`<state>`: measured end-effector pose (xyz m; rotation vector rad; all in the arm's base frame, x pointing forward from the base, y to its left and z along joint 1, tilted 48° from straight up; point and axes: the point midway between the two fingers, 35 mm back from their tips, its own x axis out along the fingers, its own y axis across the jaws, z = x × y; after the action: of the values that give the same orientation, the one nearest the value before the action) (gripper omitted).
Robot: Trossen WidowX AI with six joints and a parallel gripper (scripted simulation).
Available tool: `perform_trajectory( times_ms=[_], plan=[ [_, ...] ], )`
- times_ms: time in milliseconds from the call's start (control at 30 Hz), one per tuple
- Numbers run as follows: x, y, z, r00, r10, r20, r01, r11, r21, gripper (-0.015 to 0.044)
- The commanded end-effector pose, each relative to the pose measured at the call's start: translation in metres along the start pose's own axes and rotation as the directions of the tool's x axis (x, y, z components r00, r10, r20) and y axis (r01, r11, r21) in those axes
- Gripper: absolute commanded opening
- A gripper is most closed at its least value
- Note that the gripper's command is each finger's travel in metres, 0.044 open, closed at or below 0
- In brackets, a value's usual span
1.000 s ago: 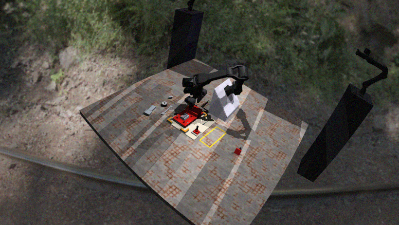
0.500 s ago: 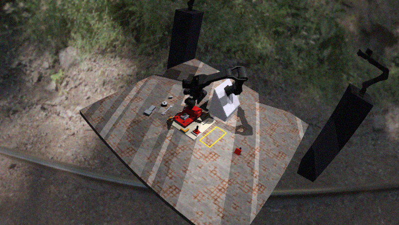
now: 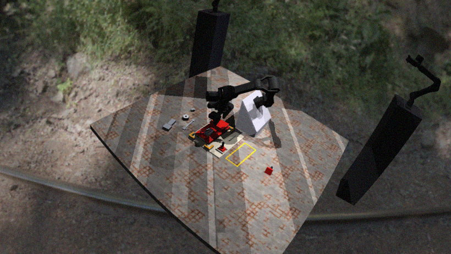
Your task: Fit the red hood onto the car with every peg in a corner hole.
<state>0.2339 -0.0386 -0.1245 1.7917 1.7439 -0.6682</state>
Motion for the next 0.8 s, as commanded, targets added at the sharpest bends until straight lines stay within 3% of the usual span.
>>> perform_trajectory(
  times_ms=[0,767],
  plan=[
    [0.004,-0.002,-0.001,1.0,0.0,-0.008,0.0,1.0,0.007,0.044],
    [0.014,-0.001,-0.002,1.0,0.0,-0.008,0.0,1.0,0.007,0.044]
  ],
)
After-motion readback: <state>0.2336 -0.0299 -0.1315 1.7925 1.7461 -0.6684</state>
